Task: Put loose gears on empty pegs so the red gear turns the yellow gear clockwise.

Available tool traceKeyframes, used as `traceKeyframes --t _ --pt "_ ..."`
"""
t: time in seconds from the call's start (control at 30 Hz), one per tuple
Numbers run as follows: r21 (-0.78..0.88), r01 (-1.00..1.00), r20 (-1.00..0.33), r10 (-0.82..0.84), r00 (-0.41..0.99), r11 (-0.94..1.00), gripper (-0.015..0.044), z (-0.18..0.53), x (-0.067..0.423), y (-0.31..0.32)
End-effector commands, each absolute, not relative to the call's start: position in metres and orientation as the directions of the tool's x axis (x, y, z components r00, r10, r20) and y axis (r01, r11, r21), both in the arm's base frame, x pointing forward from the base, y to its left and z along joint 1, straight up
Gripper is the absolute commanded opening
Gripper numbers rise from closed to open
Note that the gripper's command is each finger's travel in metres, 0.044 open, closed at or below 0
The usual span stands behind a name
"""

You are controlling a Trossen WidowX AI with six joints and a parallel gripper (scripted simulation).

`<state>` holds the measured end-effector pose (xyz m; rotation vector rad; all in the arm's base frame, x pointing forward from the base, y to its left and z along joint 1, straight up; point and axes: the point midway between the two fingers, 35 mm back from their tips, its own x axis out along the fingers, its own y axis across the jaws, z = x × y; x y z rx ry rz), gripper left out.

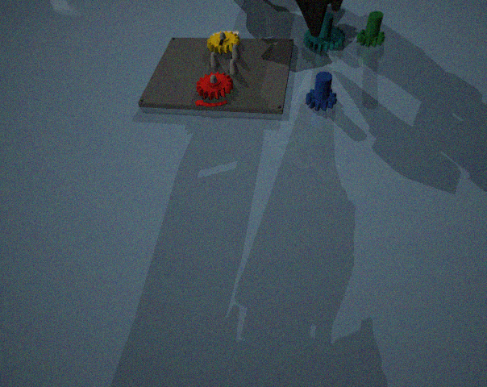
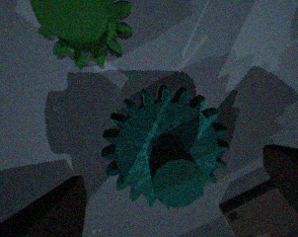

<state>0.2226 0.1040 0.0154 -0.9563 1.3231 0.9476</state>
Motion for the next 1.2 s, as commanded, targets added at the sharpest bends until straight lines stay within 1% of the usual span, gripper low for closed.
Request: traceKeyframes --t 0.0,0.27,0.53,0.6,1.17 --pt "-0.017 -0.944 -1.000 0.012 0.023 0.328 0.0309 0.014 0.222 0.104" --pt "-0.017 -0.944 -1.000 0.012 0.023 0.328 0.0099 0.014 0.222 0.104" --pt "-0.017 -0.944 -1.000 0.012 0.023 0.328 0.0045 0.014 0.222 0.104" --pt "-0.017 -0.944 -1.000 0.012 0.023 0.328 0.0000 0.015 0.223 0.104" --pt "-0.018 -0.944 -1.000 0.012 0.023 0.328 0.0000 0.051 0.230 0.109"
